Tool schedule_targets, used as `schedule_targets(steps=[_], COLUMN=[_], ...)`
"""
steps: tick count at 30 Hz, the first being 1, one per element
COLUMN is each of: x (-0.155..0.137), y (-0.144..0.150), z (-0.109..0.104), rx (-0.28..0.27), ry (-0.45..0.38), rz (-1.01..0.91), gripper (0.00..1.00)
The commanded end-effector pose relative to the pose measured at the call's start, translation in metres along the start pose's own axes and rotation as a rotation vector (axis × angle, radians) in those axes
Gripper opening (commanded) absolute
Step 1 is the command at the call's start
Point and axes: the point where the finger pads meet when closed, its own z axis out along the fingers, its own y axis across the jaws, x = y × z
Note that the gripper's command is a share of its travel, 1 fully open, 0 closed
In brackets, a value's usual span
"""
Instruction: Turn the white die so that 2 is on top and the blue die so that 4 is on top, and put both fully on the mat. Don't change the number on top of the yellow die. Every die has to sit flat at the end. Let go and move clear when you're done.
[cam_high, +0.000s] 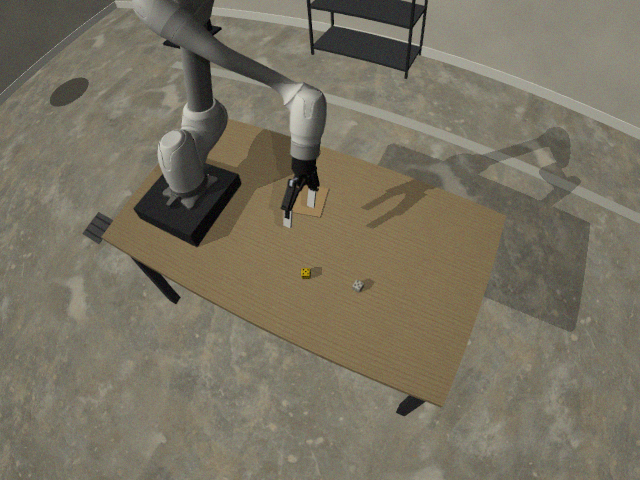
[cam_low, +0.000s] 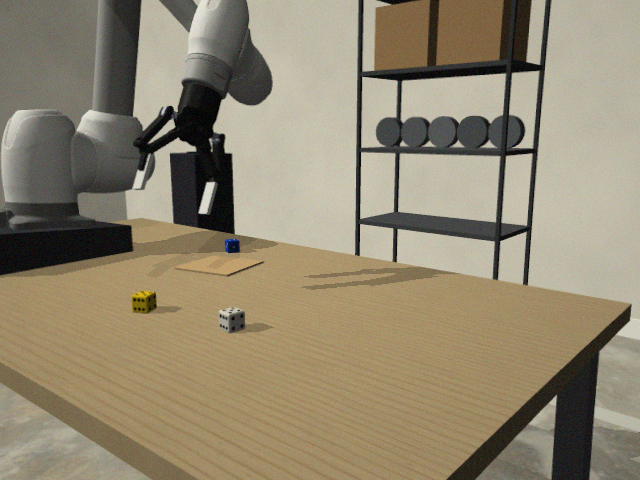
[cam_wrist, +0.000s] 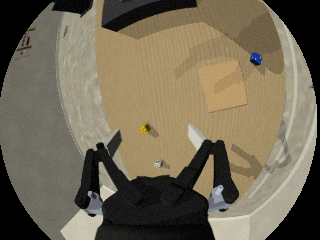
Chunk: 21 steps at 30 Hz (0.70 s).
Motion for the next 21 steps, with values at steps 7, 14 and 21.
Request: schedule_targets(steps=[7,14,21], x=[-0.03,-0.06,-0.075], y=[-0.039,-0.082,-0.109], z=[0.034,0.059,0.072], rx=[-0.162,-0.288,-0.352], ry=[0.124,0.192,0.217], rz=[0.3,0.554,0.685], gripper=[1.0,1.0,1.0])
